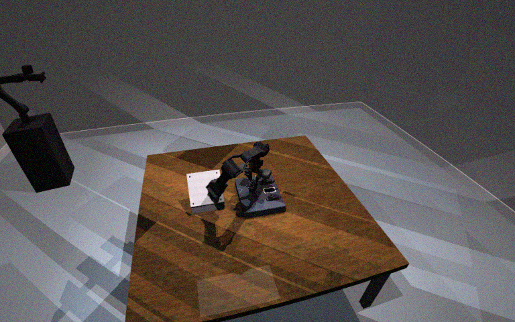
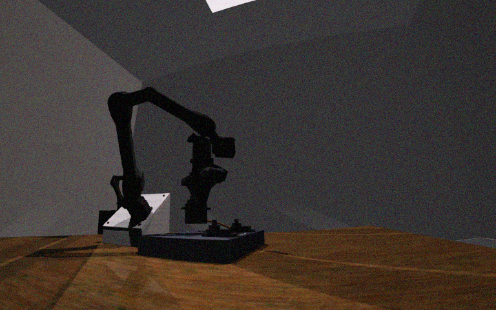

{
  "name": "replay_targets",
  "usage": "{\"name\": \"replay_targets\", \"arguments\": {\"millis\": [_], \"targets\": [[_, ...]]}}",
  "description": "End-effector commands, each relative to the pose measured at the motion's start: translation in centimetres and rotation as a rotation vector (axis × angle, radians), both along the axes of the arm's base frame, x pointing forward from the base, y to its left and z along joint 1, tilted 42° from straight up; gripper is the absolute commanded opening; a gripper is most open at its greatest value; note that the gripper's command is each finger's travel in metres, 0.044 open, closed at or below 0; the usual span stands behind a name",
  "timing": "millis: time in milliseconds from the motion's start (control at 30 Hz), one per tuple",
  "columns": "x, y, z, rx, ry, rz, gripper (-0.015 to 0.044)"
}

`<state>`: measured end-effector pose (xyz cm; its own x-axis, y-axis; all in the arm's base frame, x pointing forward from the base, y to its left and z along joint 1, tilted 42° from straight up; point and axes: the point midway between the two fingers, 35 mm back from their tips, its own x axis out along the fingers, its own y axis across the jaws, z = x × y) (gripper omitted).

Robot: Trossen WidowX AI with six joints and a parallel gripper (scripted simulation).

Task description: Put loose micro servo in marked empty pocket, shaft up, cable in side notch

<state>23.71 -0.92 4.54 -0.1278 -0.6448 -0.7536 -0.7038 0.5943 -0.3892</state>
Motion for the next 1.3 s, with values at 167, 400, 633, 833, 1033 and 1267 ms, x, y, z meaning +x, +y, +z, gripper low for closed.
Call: {"name": "replay_targets", "arguments": {"millis": [167,400,633,833,1033,1267], "targets": [[0.0,-0.1,0.2,-0.042,-0.199,-0.225,0.0],[0.0,-0.1,0.2,-0.072,-0.353,-0.405,0.0],[0.0,-0.1,0.2,-0.102,-0.508,-0.585,0.0],[0.0,-0.1,0.2,-0.124,-0.625,-0.721,0.0],[0.2,-0.1,0.2,-0.125,-0.629,-0.726,0.0],[2.6,-0.6,0.3,-0.125,-0.63,-0.726,0.0]]}}
